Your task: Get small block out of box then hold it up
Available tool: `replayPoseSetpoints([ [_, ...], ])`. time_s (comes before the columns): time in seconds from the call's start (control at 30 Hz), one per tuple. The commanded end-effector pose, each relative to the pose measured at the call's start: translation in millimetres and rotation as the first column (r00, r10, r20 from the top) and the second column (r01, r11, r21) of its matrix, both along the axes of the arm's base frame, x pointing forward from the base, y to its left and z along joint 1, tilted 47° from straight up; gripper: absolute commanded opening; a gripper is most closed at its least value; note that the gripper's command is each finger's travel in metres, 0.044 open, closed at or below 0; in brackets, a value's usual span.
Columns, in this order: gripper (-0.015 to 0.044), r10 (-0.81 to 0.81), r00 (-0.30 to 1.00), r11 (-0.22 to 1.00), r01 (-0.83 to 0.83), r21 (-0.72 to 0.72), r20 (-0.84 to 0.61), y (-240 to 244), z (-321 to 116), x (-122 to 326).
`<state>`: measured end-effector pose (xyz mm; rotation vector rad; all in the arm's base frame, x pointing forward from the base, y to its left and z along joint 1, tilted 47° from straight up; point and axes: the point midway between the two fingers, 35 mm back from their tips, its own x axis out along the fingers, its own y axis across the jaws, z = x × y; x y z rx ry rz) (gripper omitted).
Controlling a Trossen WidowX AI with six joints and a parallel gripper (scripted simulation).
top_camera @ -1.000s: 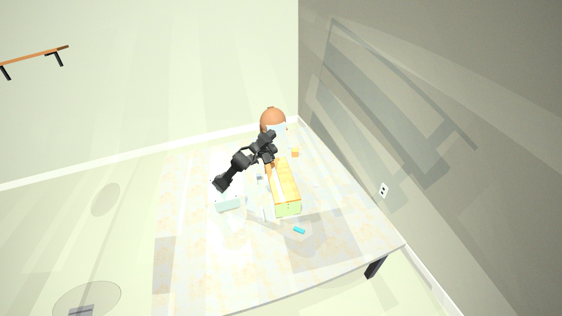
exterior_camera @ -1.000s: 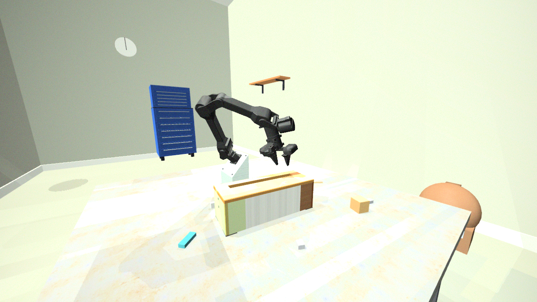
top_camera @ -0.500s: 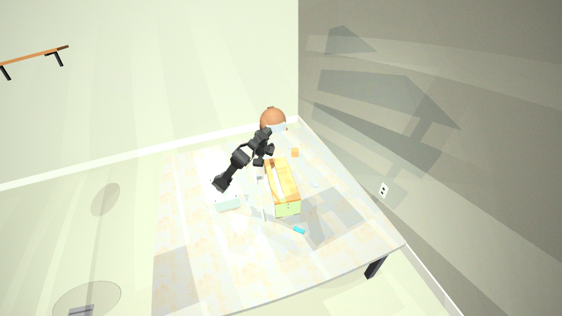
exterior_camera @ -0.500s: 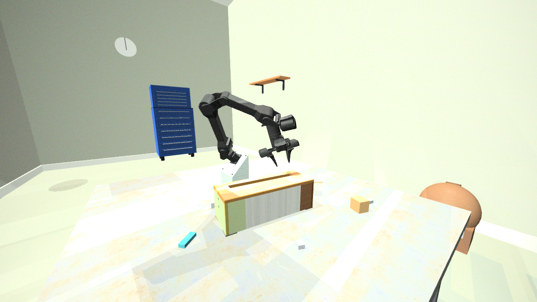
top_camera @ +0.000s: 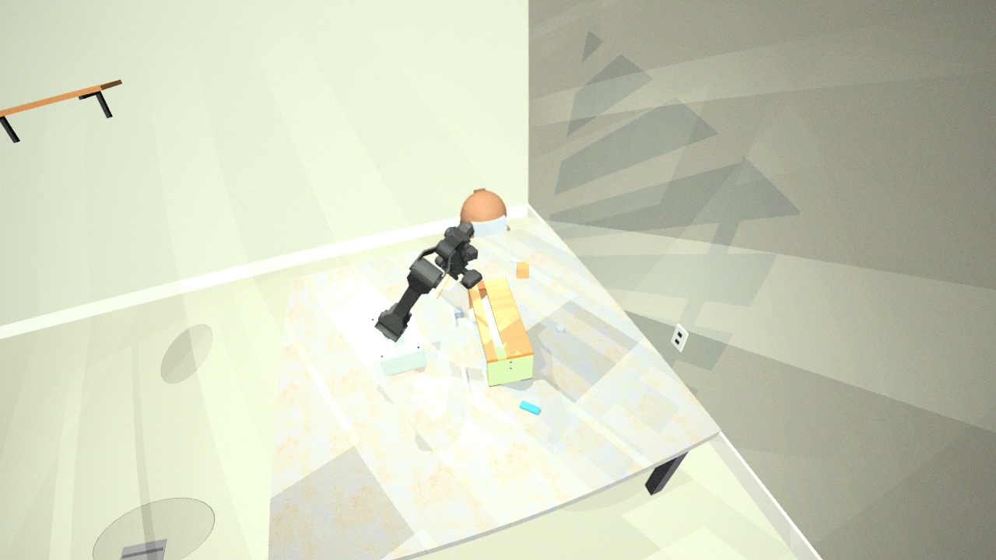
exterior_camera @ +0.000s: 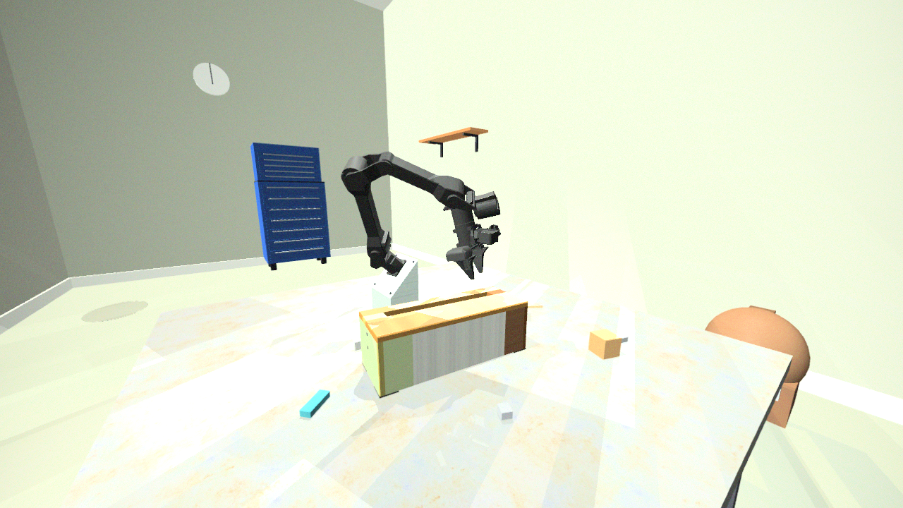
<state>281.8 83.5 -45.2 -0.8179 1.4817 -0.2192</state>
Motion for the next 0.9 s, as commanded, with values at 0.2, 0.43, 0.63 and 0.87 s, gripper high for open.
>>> replayPoseSetpoints([
  [0.2,0.0285,0.631,0.3,0.503,-0.861,0.082,-0.716,9,-12,-10],
  [0.43,0.0285,0.553,-0.092,0.248,-0.931,0.269,-0.828,13,-14,-13],
  [0.63,0.0285,0.384,-0.403,0.067,-0.885,0.46,-0.831,16,-16,-15],
  [0.87,0.0285,0.106,-0.686,-0.069,-0.727,0.683,-0.719,19,-18,-17],
])
